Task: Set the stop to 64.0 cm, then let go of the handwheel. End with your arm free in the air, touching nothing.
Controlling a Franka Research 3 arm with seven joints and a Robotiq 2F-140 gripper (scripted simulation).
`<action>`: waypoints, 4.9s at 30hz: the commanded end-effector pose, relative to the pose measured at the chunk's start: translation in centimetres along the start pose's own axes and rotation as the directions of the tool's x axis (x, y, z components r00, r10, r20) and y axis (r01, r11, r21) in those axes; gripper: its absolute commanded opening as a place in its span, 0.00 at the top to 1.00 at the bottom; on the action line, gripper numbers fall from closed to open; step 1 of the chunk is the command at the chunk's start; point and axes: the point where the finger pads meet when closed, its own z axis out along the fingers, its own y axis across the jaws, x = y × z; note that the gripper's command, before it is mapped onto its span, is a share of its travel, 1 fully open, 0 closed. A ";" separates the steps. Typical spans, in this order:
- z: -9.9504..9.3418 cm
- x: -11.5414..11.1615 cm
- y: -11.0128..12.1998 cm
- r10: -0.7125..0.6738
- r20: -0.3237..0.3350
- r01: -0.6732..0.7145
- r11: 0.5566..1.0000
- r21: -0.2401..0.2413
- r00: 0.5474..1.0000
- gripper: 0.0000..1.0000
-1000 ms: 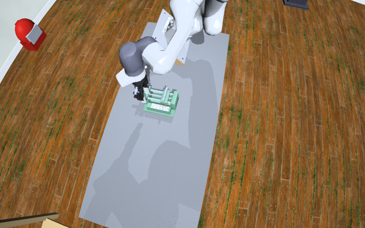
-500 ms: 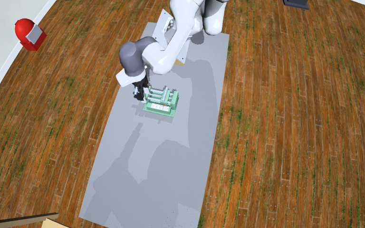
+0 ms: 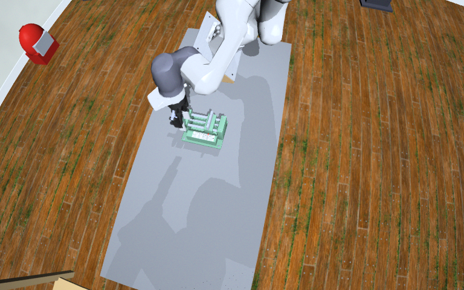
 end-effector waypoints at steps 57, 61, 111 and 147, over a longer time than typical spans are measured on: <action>4.8 8.8 3.6 0.005 0.000 -0.005 1.000 0.003 1.000 0.67; 4.8 8.8 3.6 0.005 0.000 -0.005 1.000 0.003 1.000 0.67; 11.8 8.8 3.6 0.005 0.000 -0.005 1.000 0.003 1.000 0.67; 11.8 8.8 3.6 0.005 0.000 -0.005 1.000 0.003 1.000 0.96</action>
